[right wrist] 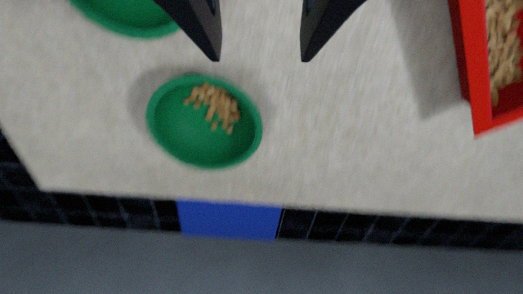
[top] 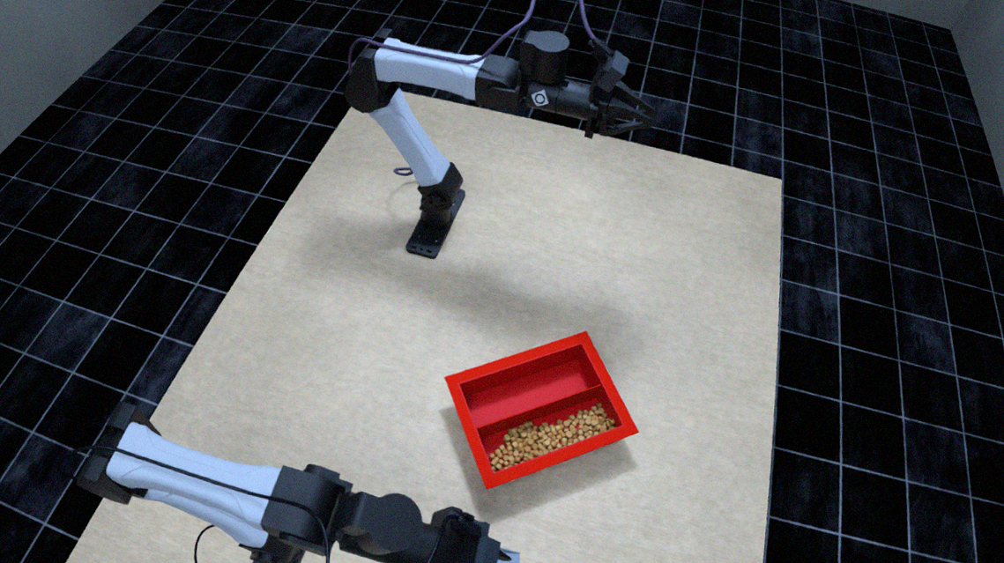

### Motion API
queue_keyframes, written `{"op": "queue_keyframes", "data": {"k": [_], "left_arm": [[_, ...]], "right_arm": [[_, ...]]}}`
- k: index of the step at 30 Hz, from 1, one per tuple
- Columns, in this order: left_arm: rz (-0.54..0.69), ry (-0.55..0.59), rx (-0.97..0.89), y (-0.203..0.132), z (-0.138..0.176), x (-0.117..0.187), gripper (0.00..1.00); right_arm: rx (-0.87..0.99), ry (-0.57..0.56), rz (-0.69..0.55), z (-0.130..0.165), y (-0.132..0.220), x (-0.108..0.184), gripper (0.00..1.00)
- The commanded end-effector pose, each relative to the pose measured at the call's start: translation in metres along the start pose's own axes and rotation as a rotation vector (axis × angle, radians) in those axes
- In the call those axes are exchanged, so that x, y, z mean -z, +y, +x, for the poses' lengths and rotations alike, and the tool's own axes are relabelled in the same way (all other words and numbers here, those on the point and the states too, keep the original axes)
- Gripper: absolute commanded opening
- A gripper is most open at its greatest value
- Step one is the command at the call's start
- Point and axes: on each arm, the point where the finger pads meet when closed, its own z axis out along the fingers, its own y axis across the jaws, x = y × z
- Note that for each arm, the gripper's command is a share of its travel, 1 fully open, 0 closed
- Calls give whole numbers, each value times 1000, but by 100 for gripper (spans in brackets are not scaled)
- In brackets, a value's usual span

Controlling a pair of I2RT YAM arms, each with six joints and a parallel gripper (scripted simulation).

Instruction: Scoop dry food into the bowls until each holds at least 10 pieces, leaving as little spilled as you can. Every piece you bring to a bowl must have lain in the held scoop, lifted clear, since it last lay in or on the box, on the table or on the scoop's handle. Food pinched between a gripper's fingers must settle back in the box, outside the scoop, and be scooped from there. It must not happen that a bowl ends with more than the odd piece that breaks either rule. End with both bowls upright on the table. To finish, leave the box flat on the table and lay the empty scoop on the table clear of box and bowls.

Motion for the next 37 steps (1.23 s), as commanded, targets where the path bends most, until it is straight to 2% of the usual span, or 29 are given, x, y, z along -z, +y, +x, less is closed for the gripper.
{"op": "queue_keyframes", "data": {"k": [1, 3, 5, 7, 8, 10, 13, 19, 26, 29, 37], "left_arm": [[10, 18, -2, -1, 8, -3, 27], [2, 21, -3, 2, 10, -2, 27], [2, 21, -3, 2, 10, -2, 27], [0, -37, -5, 2, -17, -1, 27], [0, -43, -4, 2, -19, 1, 27], [-1, -15, -5, 0, -11, -3, 27], [1, -44, -5, -1, -19, 0, 27], [9, -30, -6, -3, -13, -1, 27], [8, -9, -5, -2, -5, -3, 27], [14, 4, -5, -4, 1, -4, 27], [9, -1, -5, -2, 0, -2, 27]], "right_arm": [[-15, -147, 29, -49, -10, 3, 32], [-19, -192, 39, -64, -14, 7, 32], [-19, -192, 39, -64, -14, 7, 32], [-19, -229, 31, -76, -14, 10, 32], [-20, -251, 36, -83, -16, 12, 32], [-20, -301, 47, -98, -20, 18, 32], [-28, -365, 81, -118, -30, 26, 32], [-31, -496, 113, -157, -42, 46, 32], [-27, -489, 107, -158, -43, 45, 32], [-22, -533, 111, -167, -40, 62, 32], [-22, -516, 109, -164, -40, 55, 32]]}}
